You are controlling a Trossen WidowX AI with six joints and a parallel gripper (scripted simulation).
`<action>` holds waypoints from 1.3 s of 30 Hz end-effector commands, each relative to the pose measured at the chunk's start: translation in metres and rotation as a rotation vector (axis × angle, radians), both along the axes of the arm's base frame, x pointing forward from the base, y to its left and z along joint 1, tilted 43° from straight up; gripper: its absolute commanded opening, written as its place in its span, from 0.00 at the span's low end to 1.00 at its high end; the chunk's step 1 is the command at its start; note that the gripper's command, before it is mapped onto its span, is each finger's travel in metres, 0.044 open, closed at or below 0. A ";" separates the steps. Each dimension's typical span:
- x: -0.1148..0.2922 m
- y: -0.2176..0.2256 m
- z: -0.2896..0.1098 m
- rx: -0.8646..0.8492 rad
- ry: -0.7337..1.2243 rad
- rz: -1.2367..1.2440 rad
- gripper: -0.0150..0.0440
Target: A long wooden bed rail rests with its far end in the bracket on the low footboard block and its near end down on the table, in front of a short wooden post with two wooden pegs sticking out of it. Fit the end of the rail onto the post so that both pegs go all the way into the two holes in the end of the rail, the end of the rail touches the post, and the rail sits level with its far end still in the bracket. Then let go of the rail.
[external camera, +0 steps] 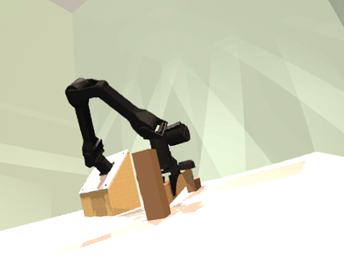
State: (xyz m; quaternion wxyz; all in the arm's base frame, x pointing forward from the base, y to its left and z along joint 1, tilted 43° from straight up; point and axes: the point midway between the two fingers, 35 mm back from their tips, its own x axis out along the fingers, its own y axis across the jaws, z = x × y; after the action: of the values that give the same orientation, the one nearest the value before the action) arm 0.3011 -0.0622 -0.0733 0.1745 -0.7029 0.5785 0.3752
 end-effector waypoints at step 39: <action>0.000 0.018 0.016 0.009 -0.002 0.003 0.25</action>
State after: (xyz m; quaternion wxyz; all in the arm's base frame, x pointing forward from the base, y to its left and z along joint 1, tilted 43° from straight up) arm 0.3009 -0.0489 -0.0589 0.1731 -0.7037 0.5787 0.3741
